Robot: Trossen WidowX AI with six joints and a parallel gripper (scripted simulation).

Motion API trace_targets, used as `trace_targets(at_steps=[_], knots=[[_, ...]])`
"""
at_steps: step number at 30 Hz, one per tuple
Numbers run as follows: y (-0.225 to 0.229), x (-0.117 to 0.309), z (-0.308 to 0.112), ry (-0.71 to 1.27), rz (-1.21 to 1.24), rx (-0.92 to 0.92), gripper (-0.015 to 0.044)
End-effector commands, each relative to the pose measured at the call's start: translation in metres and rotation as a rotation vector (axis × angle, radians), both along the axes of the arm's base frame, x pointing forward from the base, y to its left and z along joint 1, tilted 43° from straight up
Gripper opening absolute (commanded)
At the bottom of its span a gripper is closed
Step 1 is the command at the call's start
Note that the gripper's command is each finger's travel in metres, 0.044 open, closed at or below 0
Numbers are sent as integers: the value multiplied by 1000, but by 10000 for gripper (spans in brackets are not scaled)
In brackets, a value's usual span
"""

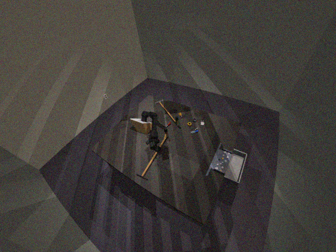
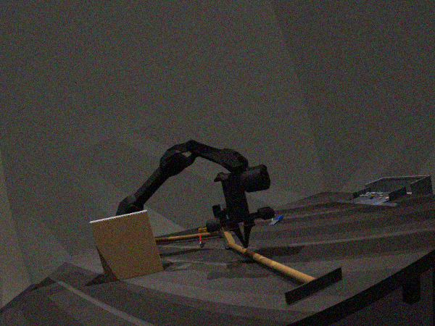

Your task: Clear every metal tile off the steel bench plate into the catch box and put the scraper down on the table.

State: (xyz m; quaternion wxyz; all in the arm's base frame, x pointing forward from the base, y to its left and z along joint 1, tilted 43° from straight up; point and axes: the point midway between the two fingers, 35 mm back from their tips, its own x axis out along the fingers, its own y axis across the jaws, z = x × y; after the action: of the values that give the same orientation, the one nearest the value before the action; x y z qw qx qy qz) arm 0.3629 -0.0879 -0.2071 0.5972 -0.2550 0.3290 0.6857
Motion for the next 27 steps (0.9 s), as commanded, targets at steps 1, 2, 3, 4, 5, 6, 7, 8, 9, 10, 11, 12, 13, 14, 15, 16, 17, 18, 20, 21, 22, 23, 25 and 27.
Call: trace_targets(at_steps=[1,2,3,4,5,6,7,8,9,10,11,12,13,14,15,16,17,18,20,21,22,23,25,27], knots=[[-11,4,12,-11,2,-9,0],[-14,5,15,-11,2,-9,0],[-16,5,18,-11,2,-9,0],[-19,5,21,-11,2,-9,0],[-21,6,24,-11,2,-9,0],[-24,6,27,-11,2,-9,0],[-26,6,30,-11,2,-9,0],[-29,6,33,-11,2,-9,0],[-31,6,36,-11,2,-9,0],[-34,6,39,-11,2,-9,0],[-36,6,42,-11,2,-9,0],[-37,6,44,-11,2,-9,0],[-38,6,44,-11,2,-9,0],[-38,6,44,-11,2,-9,0],[-38,6,44,-8,-1,-9,0],[-38,6,44,-1,-11,-12,0],[-38,6,45,11,-28,-16,0],[-39,6,45,26,-48,-20,0],[-40,5,46,55,-89,-29,0],[-41,5,47,69,-109,-34,0],[-41,5,47,84,-130,-38,0],[-42,5,48,98,-150,-43,0],[-43,4,49,127,-191,-51,0],[-44,4,50,156,-232,-59,0]])
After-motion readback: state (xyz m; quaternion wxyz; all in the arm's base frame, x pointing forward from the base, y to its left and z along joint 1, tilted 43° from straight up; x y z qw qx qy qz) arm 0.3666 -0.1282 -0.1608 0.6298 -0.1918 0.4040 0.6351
